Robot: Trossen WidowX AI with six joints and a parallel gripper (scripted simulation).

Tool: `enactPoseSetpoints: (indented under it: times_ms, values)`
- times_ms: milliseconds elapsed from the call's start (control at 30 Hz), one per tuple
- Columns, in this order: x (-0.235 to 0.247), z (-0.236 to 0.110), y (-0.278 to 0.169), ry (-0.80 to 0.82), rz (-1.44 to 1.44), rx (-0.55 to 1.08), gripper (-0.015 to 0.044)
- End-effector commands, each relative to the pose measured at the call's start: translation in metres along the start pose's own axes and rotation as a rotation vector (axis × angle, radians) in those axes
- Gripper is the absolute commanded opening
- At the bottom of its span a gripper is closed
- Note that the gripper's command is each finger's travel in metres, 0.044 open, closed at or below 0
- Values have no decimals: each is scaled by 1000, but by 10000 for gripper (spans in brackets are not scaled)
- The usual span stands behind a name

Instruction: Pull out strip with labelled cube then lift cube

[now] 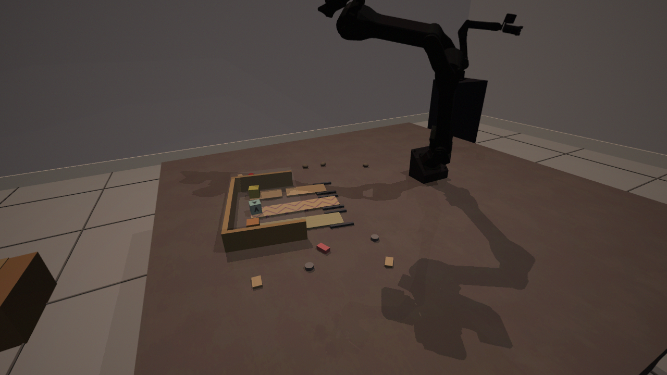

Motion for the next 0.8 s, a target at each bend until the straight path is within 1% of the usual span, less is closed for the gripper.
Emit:
enactPoseSetpoints:
  times_ms: [0,67,133,267,400,600,767]
  values:
    - [1,-1,0,8,2,-5,400]
    - [5,-5,-2,78,17,-39,400]
    - [13,-14,-7,192,46,-81,400]
    - [26,-36,-18,438,122,-132,400]
    - [37,-65,-32,701,221,-131,400]
    - [45,-120,-59,1107,403,-26,400]
    - [41,-174,-84,1432,578,160,400]
Point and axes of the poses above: the point midway between the two fingers, 35 mm back from their tips, its own z axis out along the fingers, its own x axis across the jaws, y = z × x, the point moved 9 cm from there along -z, back along the fingers, and after that the axes turned 1 degree about z, right-handed, at the moved point
